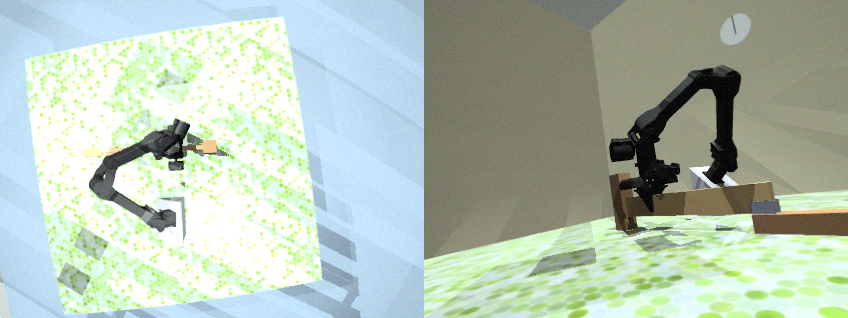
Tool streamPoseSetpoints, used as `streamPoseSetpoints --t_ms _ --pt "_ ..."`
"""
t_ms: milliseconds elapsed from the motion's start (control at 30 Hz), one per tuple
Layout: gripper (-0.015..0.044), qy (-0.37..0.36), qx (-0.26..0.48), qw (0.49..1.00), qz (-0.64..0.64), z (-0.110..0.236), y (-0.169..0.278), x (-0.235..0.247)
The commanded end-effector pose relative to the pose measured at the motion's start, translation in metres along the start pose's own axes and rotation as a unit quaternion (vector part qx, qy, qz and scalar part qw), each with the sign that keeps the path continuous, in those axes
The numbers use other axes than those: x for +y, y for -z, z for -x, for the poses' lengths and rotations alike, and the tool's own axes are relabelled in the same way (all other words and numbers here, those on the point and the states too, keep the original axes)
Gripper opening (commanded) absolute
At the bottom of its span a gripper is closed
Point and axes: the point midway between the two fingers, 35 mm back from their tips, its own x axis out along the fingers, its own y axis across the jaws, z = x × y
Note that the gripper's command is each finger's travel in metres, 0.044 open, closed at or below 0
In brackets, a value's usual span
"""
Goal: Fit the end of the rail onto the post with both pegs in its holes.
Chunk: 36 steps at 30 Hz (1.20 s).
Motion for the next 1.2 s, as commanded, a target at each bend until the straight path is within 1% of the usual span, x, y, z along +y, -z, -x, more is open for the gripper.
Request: streamPoseSetpoints --t_ms 0,367,533,633,700,1167 --pt "0.0157 0.0 0.0 1.0 0.0 0.0 0.0 0.0" --pt "0.044 0.0 0.0 1.0 0.0 0.0 0.0 0.0" --pt "0.044 0.0 0.0 1.0 0.0 0.002 -0.002 0.0" --pt "0.044 0.002 0.0 1.0 0.0 0.024 -0.023 0.0" --pt "0.044 0.002 0.0 1.0 0.001 0.03 -0.03 0.0" --pt "0.044 0.002 0.0 1.0 0.001 0.03 -0.03 0.0"
